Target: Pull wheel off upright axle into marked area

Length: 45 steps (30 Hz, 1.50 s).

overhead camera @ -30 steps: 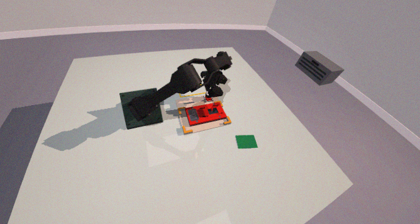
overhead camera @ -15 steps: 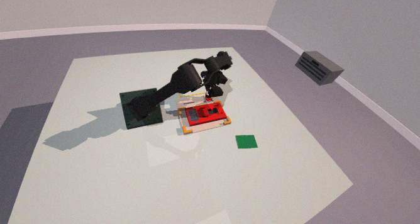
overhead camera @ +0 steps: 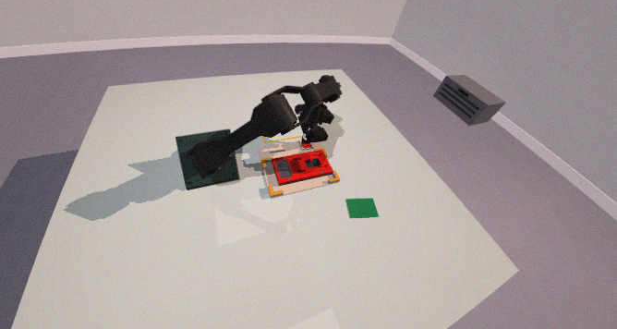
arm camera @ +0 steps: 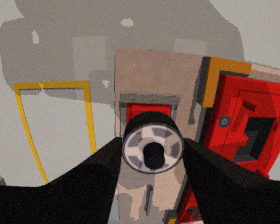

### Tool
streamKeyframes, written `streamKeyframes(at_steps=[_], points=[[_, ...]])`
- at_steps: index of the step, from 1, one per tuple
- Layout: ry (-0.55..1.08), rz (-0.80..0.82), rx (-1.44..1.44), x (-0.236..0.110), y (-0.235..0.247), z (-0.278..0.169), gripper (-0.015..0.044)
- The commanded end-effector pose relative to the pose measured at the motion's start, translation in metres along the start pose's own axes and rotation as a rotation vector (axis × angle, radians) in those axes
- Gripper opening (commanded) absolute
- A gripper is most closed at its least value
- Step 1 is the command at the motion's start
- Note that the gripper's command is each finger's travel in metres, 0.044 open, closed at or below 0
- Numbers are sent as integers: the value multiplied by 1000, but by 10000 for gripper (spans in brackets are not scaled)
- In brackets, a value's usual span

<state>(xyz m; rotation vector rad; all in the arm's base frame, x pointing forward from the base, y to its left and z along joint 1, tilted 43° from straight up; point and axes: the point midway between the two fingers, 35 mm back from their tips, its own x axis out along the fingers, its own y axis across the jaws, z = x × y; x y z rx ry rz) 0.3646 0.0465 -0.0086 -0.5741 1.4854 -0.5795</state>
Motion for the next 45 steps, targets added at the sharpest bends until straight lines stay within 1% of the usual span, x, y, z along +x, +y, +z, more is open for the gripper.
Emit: streamKeyframes(at_steps=[1, 45], points=[[-18, 6, -12, -15, 2, -1, 0], [-21, 4, -14, -29, 2, -2, 0]])
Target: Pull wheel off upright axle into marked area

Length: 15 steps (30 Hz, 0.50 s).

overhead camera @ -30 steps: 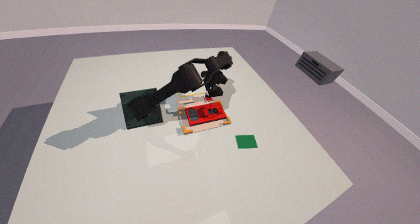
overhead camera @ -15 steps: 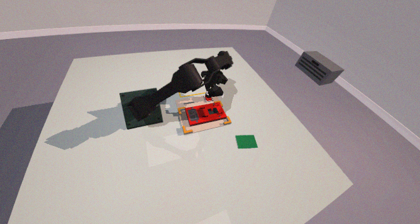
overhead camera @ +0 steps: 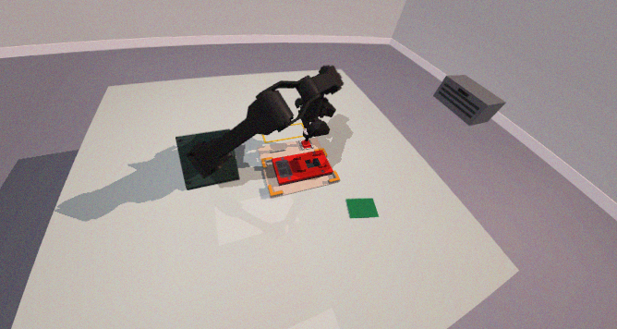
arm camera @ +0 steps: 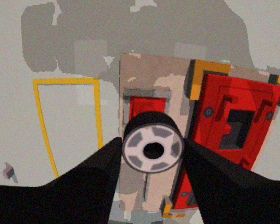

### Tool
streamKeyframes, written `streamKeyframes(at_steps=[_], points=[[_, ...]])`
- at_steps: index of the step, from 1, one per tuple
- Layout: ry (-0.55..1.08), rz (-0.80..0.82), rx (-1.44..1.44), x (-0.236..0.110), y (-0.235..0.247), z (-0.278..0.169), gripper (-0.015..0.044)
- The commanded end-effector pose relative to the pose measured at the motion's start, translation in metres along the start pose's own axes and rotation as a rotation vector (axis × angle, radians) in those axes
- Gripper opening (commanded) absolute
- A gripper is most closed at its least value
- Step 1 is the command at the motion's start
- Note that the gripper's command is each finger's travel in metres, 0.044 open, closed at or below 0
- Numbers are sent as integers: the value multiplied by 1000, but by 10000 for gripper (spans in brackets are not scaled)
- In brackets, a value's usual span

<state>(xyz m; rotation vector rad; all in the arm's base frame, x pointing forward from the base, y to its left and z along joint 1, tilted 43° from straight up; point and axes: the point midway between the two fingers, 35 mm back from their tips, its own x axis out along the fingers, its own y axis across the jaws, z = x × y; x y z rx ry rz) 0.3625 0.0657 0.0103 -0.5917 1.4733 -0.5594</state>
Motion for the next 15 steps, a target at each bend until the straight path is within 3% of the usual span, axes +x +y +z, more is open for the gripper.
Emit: streamKeyframes(at_steps=[1, 15], points=[[-1, 4, 4, -3, 0, 0, 0], [-1, 5, 4, -30, -1, 0, 0]])
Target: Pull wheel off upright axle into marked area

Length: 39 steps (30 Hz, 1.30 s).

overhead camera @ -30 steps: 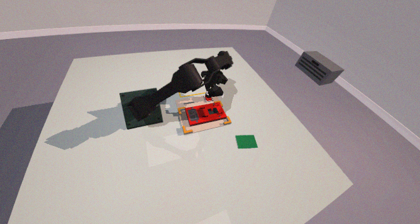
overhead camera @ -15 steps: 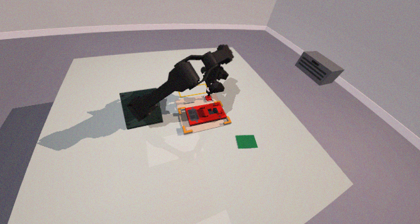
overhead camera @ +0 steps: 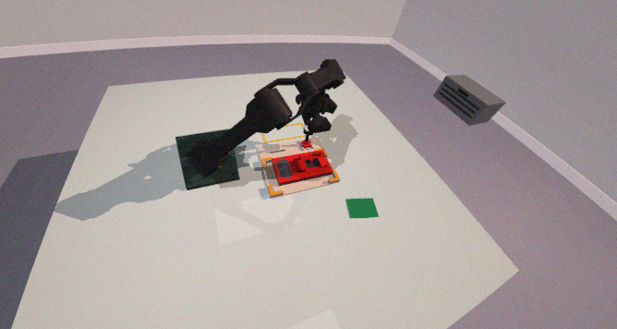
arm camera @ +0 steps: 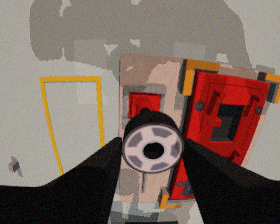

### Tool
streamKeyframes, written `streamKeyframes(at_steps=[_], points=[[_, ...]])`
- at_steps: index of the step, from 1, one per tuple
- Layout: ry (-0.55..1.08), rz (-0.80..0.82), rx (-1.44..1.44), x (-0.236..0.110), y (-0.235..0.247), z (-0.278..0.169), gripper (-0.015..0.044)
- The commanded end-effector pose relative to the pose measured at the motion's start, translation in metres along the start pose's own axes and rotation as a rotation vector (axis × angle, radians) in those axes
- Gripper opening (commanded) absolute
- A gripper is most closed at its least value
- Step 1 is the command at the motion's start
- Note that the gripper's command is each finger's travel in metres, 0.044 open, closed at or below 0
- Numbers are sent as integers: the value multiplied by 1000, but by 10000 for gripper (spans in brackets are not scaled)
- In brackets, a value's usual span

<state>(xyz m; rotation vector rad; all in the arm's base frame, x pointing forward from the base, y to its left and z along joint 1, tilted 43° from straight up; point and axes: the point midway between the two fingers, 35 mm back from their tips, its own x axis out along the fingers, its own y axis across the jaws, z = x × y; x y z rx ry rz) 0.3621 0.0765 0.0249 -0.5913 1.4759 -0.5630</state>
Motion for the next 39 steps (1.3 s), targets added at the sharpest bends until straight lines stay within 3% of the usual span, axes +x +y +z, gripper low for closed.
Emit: streamKeyframes(at_steps=[1, 6, 27, 39], points=[[-5, 6, 2, -16, 1, 0, 0], [-4, 2, -2, -13, 3, -1, 0], [-4, 12, 1, -22, 96, -59, 0], [-4, 11, 1, -4, 99, -61, 0]])
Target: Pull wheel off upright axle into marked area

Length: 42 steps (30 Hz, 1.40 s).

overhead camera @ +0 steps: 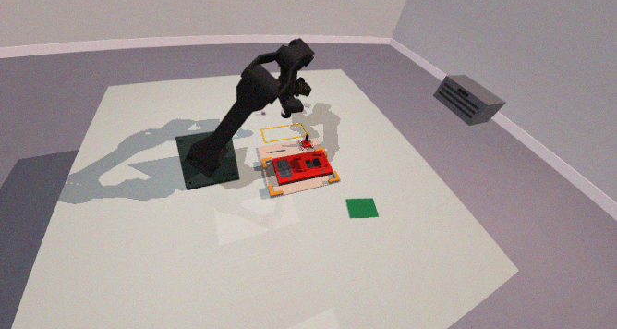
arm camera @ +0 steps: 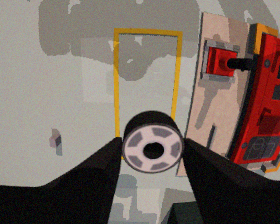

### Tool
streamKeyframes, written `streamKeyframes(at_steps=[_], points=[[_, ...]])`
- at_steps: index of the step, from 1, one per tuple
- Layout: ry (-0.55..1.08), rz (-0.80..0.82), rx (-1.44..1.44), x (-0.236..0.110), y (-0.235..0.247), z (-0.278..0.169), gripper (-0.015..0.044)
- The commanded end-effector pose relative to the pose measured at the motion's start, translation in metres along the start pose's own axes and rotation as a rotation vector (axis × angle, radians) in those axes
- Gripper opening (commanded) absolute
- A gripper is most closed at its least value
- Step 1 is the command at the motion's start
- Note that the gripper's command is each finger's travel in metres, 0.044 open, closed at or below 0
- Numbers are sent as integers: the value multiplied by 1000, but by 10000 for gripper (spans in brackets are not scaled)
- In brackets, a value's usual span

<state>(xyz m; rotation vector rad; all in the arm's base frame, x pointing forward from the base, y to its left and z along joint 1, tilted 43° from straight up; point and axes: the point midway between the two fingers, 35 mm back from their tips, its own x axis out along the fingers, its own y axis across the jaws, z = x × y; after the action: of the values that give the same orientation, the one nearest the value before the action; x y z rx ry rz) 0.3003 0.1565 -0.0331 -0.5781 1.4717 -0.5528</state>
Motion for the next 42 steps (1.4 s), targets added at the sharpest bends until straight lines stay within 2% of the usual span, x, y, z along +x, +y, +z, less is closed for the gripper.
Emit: streamKeyframes(at_steps=[1, 6, 18, 22, 33, 42], points=[[2, -3, -3, 10, 0, -1, 0], [2, -3, -3, 25, 0, 1, 0], [1, -6, -3, 92, -1, 0, 0], [1, -6, -3, 96, -2, -1, 0], [10, -4, 1, 90, -2, -1, 289], [2, -4, -3, 31, -1, -1, 300]])
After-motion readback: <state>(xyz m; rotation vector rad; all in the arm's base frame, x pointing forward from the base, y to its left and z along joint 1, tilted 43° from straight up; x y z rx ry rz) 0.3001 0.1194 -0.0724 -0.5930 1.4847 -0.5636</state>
